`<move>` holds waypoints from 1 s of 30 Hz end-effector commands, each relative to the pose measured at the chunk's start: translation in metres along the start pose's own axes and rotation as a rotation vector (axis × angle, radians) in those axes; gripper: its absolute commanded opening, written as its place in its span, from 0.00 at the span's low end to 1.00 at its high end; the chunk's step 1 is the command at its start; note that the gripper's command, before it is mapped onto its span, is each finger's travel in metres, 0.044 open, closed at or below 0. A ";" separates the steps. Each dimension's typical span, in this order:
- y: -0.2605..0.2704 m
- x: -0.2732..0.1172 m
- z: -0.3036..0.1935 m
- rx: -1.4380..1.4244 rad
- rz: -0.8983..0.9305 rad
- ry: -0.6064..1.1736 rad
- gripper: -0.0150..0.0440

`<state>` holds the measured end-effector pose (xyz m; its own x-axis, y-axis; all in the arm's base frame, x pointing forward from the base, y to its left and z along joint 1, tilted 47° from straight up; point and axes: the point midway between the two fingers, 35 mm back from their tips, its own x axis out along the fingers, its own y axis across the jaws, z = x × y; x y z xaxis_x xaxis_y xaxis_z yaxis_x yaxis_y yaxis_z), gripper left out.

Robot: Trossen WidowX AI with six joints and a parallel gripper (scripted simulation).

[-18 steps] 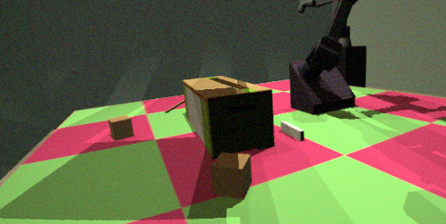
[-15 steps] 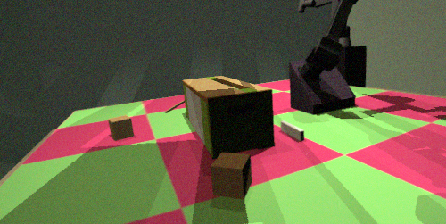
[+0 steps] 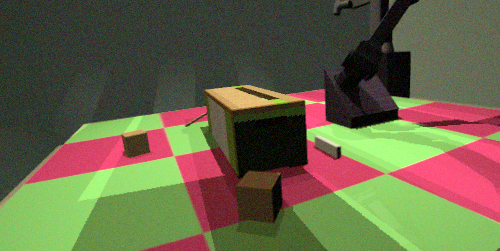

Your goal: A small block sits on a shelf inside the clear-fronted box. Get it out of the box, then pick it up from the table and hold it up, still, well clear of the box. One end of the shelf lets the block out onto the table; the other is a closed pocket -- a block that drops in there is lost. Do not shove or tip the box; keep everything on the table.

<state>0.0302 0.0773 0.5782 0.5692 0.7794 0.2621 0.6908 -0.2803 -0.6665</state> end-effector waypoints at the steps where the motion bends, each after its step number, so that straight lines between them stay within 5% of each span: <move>1: 0.045 0.041 0.015 0.099 0.161 -0.068 0.93; 15: 0.251 0.107 0.064 0.605 0.814 -0.163 0.93; 22: 0.356 0.083 0.092 0.923 1.157 -0.136 0.93; 30: 0.453 0.014 0.144 1.417 1.553 -0.085 0.93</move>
<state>0.2941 0.0579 0.2185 0.2929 0.3970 -0.8698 -0.9009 -0.1903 -0.3902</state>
